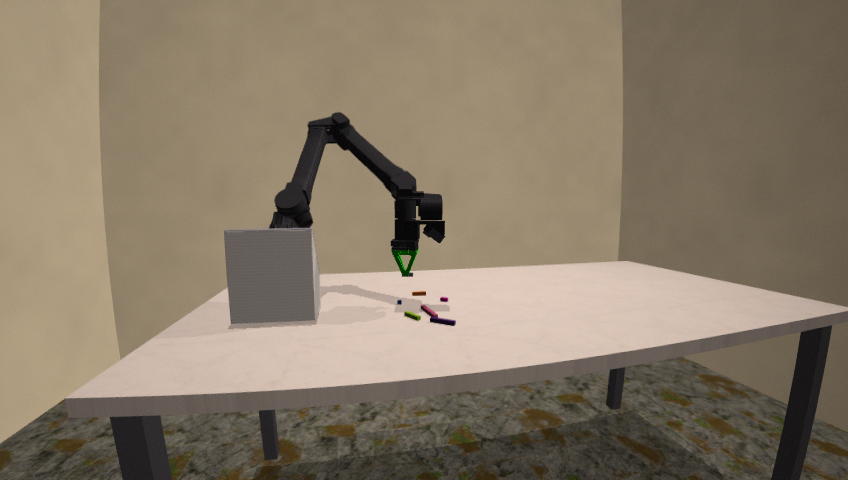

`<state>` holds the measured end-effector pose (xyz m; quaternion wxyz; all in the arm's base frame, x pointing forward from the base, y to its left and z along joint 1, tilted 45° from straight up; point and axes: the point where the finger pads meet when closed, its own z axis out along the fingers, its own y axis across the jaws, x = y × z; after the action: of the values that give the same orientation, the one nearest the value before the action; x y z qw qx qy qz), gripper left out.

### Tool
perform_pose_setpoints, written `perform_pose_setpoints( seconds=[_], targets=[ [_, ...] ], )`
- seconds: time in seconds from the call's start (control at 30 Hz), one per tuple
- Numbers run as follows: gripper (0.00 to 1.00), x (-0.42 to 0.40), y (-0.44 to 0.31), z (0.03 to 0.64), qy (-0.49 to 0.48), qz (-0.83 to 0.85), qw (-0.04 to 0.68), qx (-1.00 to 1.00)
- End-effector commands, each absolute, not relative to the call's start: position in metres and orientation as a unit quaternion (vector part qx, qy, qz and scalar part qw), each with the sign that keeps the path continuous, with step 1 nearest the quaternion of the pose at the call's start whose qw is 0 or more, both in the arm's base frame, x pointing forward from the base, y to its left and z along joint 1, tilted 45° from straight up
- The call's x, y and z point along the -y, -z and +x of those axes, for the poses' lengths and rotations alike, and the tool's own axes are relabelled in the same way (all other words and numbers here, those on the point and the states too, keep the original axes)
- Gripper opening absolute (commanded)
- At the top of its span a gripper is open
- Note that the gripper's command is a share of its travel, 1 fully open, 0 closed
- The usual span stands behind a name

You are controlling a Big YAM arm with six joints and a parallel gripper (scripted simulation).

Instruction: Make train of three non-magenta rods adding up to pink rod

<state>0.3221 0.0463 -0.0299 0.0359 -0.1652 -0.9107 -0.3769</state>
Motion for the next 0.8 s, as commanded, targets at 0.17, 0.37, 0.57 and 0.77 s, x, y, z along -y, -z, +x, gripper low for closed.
perform_pose_setpoints(
  seconds=[0.17,0.37,0.57,0.77],
  targets=[
    [0.04,-0.071,0.055,0.323,0.378,-0.173,0.038,0.909],
    [0.04,-0.087,0.072,0.324,0.378,-0.174,0.039,0.909],
    [0.04,-0.093,0.078,0.324,0.377,-0.174,0.039,0.909],
    [0.04,-0.087,0.077,0.329,0.378,-0.183,0.029,0.907]
  ],
)
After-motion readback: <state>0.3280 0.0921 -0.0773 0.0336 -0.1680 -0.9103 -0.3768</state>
